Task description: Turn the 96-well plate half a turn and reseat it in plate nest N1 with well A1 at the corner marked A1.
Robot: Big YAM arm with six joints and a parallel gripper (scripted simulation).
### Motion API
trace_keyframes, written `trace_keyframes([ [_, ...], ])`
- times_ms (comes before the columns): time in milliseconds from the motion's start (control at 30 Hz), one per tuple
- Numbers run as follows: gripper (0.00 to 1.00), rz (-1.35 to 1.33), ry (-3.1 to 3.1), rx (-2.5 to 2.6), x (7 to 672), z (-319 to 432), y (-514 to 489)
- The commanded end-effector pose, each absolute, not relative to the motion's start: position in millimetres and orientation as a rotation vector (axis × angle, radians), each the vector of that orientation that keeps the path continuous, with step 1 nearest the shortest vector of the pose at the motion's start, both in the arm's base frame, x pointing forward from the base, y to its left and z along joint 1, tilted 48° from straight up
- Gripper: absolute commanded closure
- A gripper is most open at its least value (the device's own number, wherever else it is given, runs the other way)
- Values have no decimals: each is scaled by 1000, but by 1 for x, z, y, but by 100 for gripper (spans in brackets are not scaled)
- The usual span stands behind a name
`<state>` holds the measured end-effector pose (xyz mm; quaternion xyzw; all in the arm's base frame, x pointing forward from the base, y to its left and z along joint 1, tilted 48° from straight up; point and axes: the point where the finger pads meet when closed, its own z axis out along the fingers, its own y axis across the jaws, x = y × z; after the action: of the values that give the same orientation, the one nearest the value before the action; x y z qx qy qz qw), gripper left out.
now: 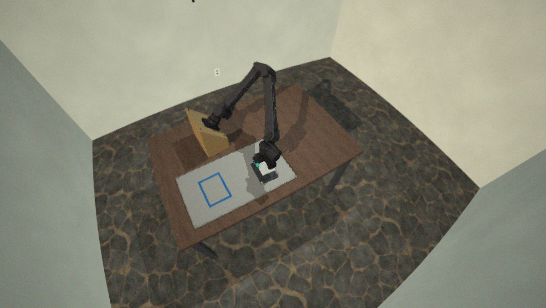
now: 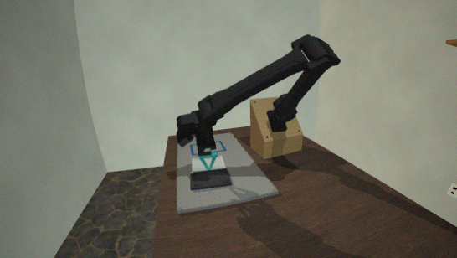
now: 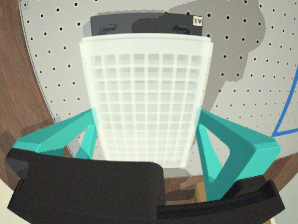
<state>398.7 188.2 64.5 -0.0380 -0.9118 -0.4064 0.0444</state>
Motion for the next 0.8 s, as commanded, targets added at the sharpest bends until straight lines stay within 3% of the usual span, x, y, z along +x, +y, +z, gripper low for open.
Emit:
trace_keyframes([
  [0,100,-1282,-2833,-103,418,88,176],
  [767,100,-1260,-2810,-105,409,86,171],
])
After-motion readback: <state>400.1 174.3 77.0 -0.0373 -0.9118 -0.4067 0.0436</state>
